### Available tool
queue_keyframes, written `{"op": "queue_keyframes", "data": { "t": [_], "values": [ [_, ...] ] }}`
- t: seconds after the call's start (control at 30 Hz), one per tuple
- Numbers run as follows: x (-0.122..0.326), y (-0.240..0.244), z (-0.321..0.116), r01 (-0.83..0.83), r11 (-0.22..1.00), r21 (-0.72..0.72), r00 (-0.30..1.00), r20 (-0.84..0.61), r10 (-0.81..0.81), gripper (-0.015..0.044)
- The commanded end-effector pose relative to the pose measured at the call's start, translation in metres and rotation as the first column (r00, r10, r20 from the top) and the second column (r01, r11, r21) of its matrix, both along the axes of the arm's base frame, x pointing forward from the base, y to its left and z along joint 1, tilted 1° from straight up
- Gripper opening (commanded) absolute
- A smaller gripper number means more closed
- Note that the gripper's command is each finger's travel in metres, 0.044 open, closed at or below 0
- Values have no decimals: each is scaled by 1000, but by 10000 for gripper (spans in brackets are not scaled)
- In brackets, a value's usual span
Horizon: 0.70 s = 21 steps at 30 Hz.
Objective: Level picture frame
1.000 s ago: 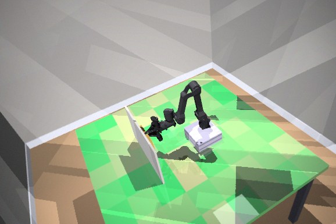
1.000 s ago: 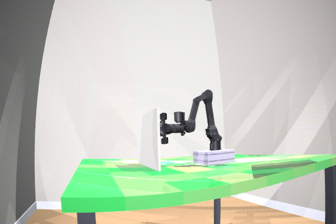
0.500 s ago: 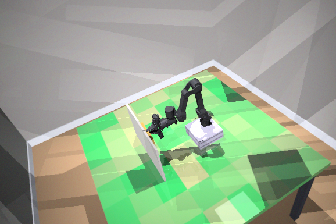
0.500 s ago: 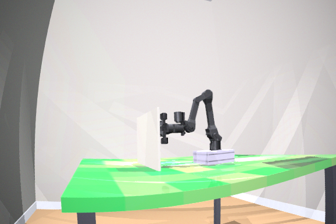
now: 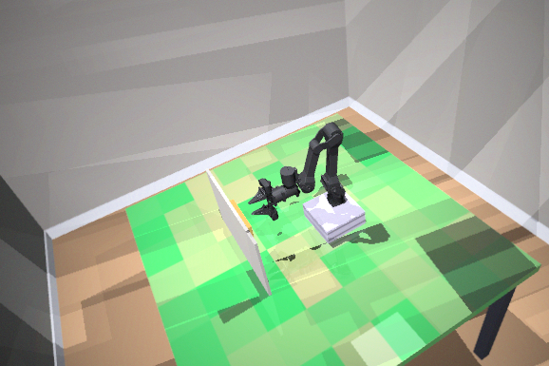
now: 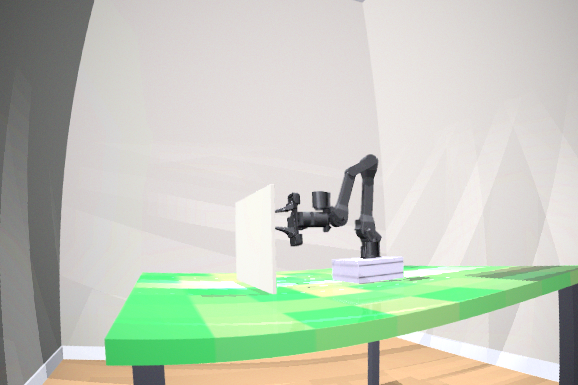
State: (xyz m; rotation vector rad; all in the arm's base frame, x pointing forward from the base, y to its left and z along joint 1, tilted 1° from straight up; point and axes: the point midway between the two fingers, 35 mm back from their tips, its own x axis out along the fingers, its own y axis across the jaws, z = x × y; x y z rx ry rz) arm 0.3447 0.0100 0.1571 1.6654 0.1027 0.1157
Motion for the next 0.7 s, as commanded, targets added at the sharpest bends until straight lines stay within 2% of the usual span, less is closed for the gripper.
{"op": "queue_keyframes", "data": {
  "t": [0.0, 0.1, 0.2, 0.67],
  "values": [
    [-35, -3, -7, -2, 998, 64, 1000, -15, 3, 260],
    [-50, -4, -11, -1, 996, 93, 1000, -18, 3, 260],
    [-45, -7, -7, 3, 997, 82, 1000, -17, -1, 260],
    [-102, -48, 20, 4, 968, 251, 999, -45, 8, 260]
  ]
}}
